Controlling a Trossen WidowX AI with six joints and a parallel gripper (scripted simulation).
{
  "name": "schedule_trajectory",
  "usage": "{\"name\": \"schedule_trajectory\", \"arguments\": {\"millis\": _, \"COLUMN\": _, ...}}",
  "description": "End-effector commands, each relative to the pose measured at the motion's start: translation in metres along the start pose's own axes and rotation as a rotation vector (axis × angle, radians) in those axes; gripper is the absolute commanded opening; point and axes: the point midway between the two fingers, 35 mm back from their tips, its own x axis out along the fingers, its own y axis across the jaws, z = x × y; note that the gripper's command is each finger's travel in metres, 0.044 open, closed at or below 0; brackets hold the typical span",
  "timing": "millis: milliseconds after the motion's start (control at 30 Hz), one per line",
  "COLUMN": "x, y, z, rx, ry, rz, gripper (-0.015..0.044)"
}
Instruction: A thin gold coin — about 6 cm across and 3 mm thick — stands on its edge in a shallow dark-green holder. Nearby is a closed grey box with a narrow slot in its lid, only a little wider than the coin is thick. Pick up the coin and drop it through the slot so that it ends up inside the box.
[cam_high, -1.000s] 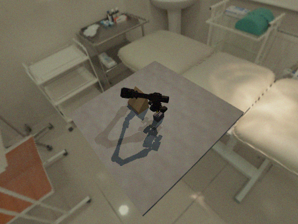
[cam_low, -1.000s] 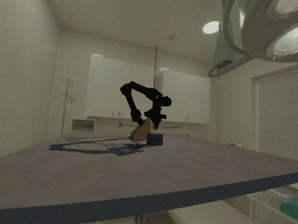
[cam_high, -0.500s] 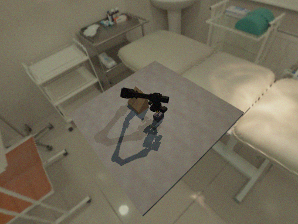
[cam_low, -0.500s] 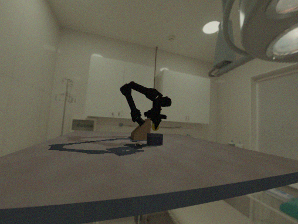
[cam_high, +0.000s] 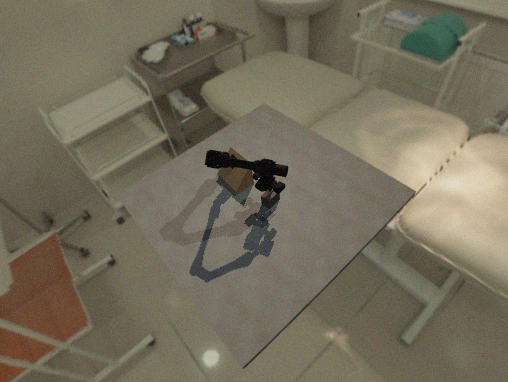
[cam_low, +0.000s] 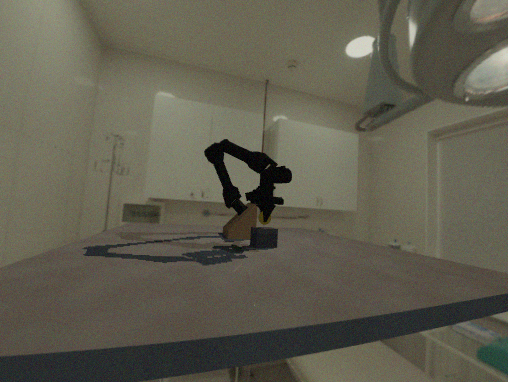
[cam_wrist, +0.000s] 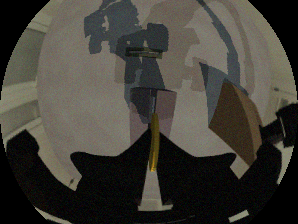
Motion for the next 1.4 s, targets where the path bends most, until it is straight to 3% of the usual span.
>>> {"name": "schedule_trajectory", "arguments": {"millis": 0, "x": 0.002, "y": 0.0, "z": 0.001, "rx": -0.005, "ry": -0.005, "rz": 0.001, "gripper": 0.0}}
{"name": "schedule_trajectory", "arguments": {"millis": 700, "x": 0.012, "y": 0.0, "z": 0.0, "rx": -0.004, "ry": -0.005, "rz": 0.001, "gripper": 0.0}}
{"name": "schedule_trajectory", "arguments": {"millis": 900, "x": 0.01, "y": 0.001, "z": 0.0, "rx": 0.002, "ry": 0.0, "rz": 0.0, "gripper": 0.0157}}
{"name": "schedule_trajectory", "arguments": {"millis": 1200, "x": 0.01, "y": 0.001, "z": 0.0, "rx": 0.002, "ry": 0.0, "rz": 0.0, "gripper": 0.0161}}
{"name": "schedule_trajectory", "arguments": {"millis": 1367, "x": -0.007, "y": 0.001, "z": 0.0, "rx": 0.001, "ry": 0.0, "rz": 0.0, "gripper": 0.0292}}
